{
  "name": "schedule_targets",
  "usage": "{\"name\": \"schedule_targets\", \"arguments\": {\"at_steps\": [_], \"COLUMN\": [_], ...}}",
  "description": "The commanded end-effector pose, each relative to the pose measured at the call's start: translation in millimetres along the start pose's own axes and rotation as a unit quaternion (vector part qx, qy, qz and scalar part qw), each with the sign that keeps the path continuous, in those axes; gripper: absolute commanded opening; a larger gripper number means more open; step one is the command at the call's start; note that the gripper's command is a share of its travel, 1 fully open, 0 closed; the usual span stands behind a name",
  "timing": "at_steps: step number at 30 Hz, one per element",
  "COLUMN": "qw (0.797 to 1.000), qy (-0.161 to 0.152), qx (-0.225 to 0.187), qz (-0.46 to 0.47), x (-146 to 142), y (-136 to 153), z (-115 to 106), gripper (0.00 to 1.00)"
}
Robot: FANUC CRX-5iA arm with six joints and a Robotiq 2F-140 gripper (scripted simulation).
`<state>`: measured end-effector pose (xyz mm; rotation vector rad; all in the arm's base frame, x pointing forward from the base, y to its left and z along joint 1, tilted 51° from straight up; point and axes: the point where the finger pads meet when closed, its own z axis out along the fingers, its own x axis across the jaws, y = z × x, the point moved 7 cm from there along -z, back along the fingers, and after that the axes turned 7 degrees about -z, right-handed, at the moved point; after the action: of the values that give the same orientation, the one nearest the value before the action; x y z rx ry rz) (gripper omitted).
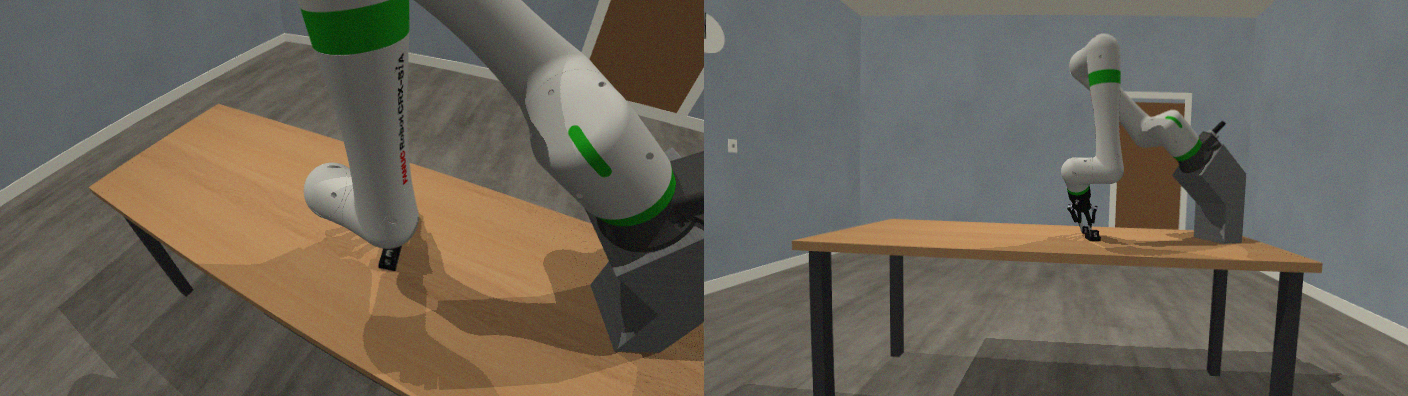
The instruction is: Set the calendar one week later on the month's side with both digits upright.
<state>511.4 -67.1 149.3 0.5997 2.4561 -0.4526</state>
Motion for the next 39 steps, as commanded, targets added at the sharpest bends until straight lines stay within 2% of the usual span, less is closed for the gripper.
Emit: {"name": "schedule_targets", "arguments": {"at_steps": [1,31,39], "qw": [1.000,1.000,1.000], "qy": [0.000,0.000,0.000], "qx": [0.000,0.000,0.000], "qz": [0.000,0.000,0.000], "x": [-0.1,0.0,1.2], "y": [0.0,-0.1,-10.4], "z": [0.0,-0.2,-10.6], "gripper": [0.17,0.17,0.17]}}
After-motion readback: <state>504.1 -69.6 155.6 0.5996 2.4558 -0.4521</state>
